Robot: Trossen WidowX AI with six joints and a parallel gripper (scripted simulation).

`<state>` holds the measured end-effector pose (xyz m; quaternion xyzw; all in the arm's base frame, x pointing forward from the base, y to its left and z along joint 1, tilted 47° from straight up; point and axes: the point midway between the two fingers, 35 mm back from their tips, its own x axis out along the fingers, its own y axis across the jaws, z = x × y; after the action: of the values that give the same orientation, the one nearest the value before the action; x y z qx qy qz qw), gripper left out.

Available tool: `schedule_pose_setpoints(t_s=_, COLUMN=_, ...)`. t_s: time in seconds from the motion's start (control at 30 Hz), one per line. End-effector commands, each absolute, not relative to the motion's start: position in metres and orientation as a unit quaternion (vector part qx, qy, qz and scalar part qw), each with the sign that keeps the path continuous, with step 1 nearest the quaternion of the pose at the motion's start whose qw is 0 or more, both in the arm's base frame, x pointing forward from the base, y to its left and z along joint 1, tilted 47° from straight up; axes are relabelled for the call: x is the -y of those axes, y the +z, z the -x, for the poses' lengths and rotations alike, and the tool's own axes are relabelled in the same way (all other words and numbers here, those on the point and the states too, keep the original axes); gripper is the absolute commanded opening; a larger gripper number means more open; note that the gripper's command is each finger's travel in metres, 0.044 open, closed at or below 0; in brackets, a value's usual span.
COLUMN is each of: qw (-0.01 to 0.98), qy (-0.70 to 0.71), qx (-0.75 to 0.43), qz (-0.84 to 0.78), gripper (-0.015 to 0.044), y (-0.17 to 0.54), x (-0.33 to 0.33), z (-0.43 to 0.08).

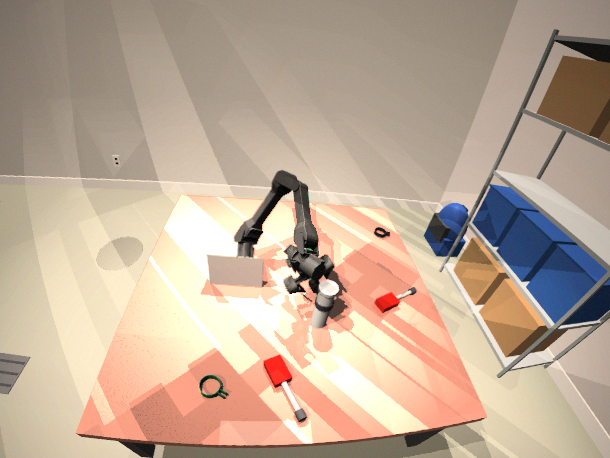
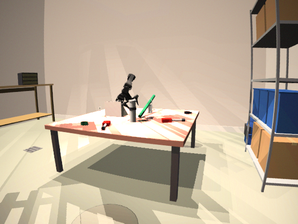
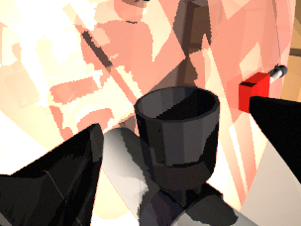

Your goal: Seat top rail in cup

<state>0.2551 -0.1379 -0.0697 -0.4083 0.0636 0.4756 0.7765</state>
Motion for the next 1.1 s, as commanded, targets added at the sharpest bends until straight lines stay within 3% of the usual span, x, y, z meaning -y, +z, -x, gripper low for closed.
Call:
schedule_pose_setpoints(t_s=0.0, qw=0.78, qy=0.477, qx=-0.063, qz=0.401, gripper=0.044, y=-0.073, x=0.129, z=-0.257)
schedule_pose_setpoints(t_s=0.43, qw=0.78, qy=0.478, qx=-0.059, qz=0.4, gripper=0.044, y=-0.079, x=0.115, z=-0.265)
schedule_pose_setpoints(t_s=0.87, qw=0.78, qy=0.478, qx=-0.059, qz=0.4, gripper=0.0099, y=-0.079, x=0.115, z=-0.265)
schedule_pose_setpoints(t_s=1.0, qw=0.78, qy=0.478, qx=-0.059, qz=0.4, gripper=0.0072, y=-0.079, x=0.115, z=-0.265)
schedule_pose_setpoints(t_s=1.07, qw=0.781, qy=0.477, qx=-0.061, qz=0.398, gripper=0.002, y=-0.079, x=0.115, z=-0.266)
